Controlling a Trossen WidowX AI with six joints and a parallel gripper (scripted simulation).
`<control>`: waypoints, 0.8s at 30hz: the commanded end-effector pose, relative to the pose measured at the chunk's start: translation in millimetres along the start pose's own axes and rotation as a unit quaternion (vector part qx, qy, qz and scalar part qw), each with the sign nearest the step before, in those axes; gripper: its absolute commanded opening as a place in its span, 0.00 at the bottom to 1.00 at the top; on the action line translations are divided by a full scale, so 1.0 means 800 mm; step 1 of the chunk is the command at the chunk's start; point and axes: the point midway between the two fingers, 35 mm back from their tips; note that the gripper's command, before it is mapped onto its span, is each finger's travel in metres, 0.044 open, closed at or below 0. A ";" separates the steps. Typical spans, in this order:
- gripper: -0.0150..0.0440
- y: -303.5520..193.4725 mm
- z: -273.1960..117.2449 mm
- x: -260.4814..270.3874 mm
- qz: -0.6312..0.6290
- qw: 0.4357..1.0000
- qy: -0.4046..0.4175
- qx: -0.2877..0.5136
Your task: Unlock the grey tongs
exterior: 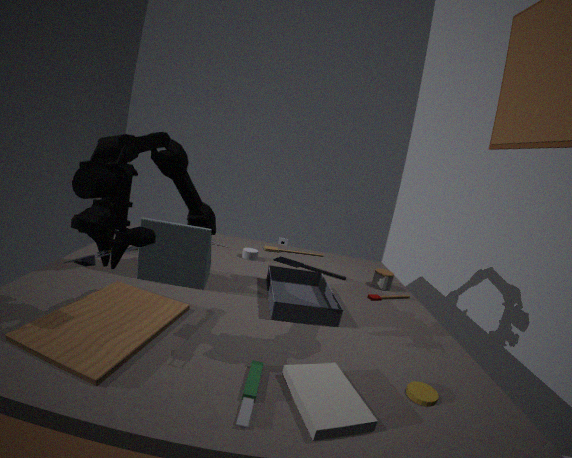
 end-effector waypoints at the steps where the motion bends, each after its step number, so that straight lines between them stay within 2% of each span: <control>1: 0.00 0.001 0.010 -0.001 -0.002 1.000 -0.001 -0.001; 24: 0.00 0.001 0.058 -0.002 0.000 1.000 0.001 -0.008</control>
Point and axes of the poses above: the point midway between the two fingers, 35 mm back from their tips, its own z axis out along the fingers, its own x axis across the jaws, y = z × x, and after that the axes turned 8 degrees about z, right-handed
